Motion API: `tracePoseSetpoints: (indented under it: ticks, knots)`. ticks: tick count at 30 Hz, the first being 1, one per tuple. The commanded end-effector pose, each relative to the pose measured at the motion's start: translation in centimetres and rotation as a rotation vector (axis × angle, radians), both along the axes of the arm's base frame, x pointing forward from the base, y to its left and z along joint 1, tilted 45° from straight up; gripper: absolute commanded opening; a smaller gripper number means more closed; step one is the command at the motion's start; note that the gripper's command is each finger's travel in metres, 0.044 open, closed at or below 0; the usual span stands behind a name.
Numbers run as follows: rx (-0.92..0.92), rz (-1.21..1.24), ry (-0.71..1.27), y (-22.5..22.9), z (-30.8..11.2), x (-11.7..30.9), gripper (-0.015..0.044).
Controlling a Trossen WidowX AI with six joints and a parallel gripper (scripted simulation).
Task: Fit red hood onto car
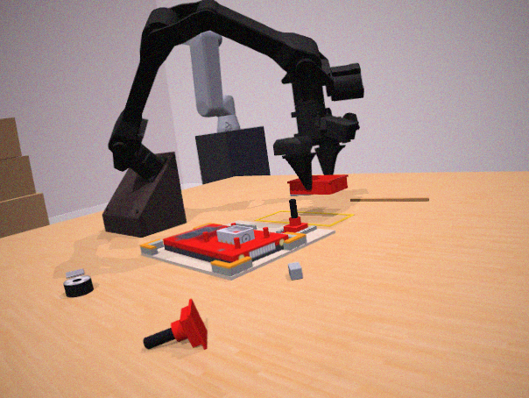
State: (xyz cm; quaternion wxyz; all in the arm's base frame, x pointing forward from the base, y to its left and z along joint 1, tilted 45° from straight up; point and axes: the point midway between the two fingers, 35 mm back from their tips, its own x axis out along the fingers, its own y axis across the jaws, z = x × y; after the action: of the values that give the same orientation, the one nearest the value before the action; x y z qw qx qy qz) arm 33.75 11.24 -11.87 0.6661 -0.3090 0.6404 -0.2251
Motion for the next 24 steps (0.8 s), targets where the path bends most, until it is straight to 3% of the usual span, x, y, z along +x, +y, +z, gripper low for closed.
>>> tracePoseSetpoints:
  ticks: [1,13,24]
  knots:
    - [0.009,-0.004,-0.010,1.4,1.4,0.1,0.0000]
    - [0.011,-0.004,-0.010,3.3,3.3,-0.1,0.0000]
    - [0.023,-0.021,-0.026,-0.7,7.6,1.8,0.0000]
